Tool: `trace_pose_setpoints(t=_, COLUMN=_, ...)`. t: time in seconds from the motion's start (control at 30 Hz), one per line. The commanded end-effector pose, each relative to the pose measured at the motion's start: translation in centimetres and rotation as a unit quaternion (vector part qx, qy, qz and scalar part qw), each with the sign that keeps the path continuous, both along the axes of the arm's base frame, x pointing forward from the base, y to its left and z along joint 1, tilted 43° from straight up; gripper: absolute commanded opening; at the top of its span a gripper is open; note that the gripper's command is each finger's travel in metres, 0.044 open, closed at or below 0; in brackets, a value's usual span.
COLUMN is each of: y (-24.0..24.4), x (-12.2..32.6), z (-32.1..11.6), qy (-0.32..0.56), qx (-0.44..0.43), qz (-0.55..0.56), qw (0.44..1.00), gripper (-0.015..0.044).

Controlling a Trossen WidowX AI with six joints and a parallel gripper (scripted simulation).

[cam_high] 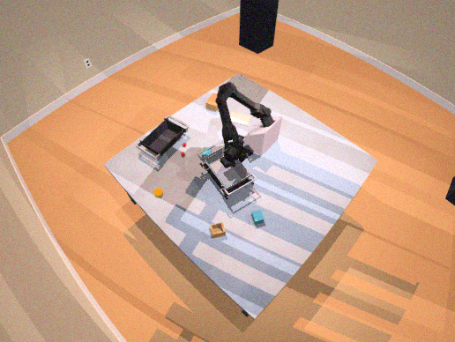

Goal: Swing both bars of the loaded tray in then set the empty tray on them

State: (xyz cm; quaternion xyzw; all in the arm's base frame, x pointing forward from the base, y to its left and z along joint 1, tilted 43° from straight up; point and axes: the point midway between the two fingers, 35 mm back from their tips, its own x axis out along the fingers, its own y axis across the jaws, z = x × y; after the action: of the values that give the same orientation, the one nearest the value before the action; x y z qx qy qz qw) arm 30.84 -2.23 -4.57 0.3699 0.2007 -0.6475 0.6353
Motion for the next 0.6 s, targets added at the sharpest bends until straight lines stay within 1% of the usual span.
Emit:
trace_pose_setpoints(t=0.0, y=-0.01, x=-0.16, z=-0.08, qy=0.003, qx=0.001, qz=0.000, qw=1.000, gripper=0.0264)
trace_pose_setpoints(t=0.4, y=-0.01, x=-0.16, z=-0.08, qy=0.003, qx=0.001, qz=0.000, qw=1.000, gripper=0.0440)
trace_pose_setpoints(t=0.57, y=-0.02, x=-0.06, z=-0.02, qy=0.001, qx=0.000, qz=0.000, qw=1.000, gripper=0.0440)
